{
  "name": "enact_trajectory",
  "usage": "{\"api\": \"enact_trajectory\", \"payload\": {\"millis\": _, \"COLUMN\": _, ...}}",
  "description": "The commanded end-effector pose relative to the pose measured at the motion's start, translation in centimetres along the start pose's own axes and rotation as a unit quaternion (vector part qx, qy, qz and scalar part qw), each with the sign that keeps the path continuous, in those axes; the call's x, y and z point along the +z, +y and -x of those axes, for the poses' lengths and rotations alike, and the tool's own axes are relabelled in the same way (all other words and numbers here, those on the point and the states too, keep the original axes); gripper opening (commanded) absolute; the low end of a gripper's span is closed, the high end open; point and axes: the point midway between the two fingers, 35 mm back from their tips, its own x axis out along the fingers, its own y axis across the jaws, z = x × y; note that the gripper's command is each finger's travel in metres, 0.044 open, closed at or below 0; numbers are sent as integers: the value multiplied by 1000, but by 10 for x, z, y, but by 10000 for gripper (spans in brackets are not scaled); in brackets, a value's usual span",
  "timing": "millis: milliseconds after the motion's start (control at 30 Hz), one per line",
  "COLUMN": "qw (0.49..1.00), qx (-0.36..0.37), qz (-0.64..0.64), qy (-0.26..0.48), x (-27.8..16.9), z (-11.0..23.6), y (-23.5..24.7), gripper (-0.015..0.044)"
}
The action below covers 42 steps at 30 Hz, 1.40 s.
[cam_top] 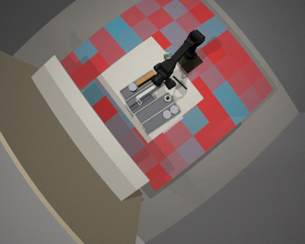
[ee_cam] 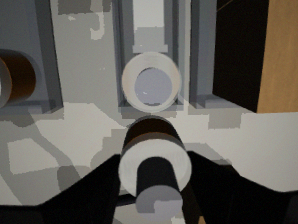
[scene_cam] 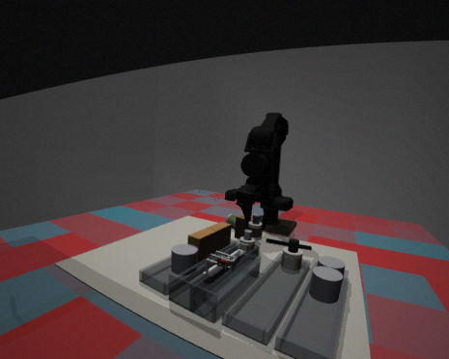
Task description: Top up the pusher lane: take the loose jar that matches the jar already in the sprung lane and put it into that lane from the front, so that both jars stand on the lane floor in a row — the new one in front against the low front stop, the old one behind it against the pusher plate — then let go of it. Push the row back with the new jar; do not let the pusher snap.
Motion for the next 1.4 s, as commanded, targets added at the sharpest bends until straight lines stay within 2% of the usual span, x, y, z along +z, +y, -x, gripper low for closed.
{"api": "enact_trajectory", "payload": {"millis": 0, "qw": 1000, "qx": -2, "qz": -2, "qy": 1, "x": -1, "z": -7, "y": 0, "gripper": 0}}
{"api": "enact_trajectory", "payload": {"millis": 1367, "qw": 1000, "qx": -2, "qz": -2, "qy": 0, "x": 13, "z": -7, "y": 0, "gripper": 0}}
